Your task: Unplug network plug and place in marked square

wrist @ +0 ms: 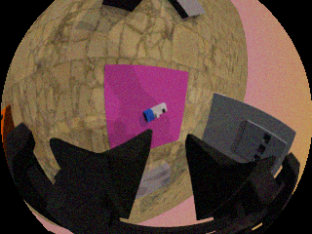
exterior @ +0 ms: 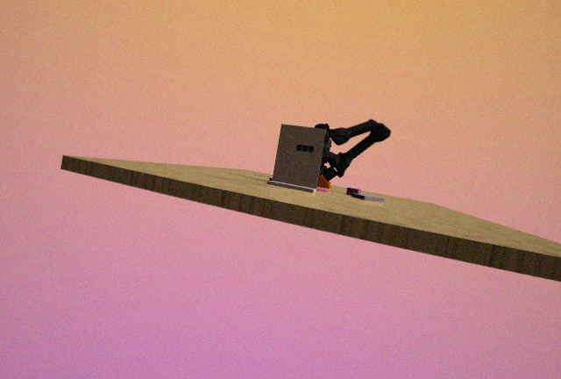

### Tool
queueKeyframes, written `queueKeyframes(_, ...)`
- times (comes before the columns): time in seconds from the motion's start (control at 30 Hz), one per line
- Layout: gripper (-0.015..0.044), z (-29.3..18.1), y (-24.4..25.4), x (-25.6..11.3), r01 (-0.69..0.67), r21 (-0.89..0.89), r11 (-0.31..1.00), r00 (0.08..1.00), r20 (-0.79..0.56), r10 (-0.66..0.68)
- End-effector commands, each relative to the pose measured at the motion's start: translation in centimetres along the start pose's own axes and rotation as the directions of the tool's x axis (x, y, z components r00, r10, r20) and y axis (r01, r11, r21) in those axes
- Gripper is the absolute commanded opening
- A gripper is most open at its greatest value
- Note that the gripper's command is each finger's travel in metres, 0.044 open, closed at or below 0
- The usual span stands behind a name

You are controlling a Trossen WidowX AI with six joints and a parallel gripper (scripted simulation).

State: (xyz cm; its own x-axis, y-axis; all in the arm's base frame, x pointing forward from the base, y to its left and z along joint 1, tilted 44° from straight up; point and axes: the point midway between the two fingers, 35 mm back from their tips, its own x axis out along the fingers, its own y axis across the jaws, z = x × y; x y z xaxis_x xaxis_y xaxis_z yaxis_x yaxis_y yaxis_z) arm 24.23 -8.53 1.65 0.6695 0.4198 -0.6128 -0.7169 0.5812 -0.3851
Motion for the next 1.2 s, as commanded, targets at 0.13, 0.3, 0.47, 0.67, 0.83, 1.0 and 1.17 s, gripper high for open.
queueKeyframes(0.13, 0.0156, 0.0, -1.1, -1.0, 0.008, -0.014, 1.000, 1.000, 0.000, -0.008)
queueKeyframes(0.3, 0.0156, 0.0, -1.5, -1.5, 0.007, -0.014, 1.000, 1.000, -0.001, -0.007)
queueKeyframes(0.47, 0.0156, -0.1, -1.8, -2.0, 0.007, -0.014, 1.000, 1.000, -0.001, -0.007)
queueKeyframes(0.67, 0.0156, -0.1, -2.2, -2.7, 0.007, -0.014, 1.000, 1.000, -0.001, -0.007)
queueKeyframes(0.83, 0.0156, -0.1, -2.6, -3.3, 0.007, -0.014, 1.000, 1.000, -0.001, -0.007)
queueKeyframes(1.0, 0.0156, 0.0, -2.9, -3.9, 0.007, -0.014, 1.000, 1.000, -0.001, -0.007)
queueKeyframes(1.17, 0.0156, 0.0, -3.2, -4.5, 0.008, -0.014, 1.000, 1.000, 0.000, -0.008)
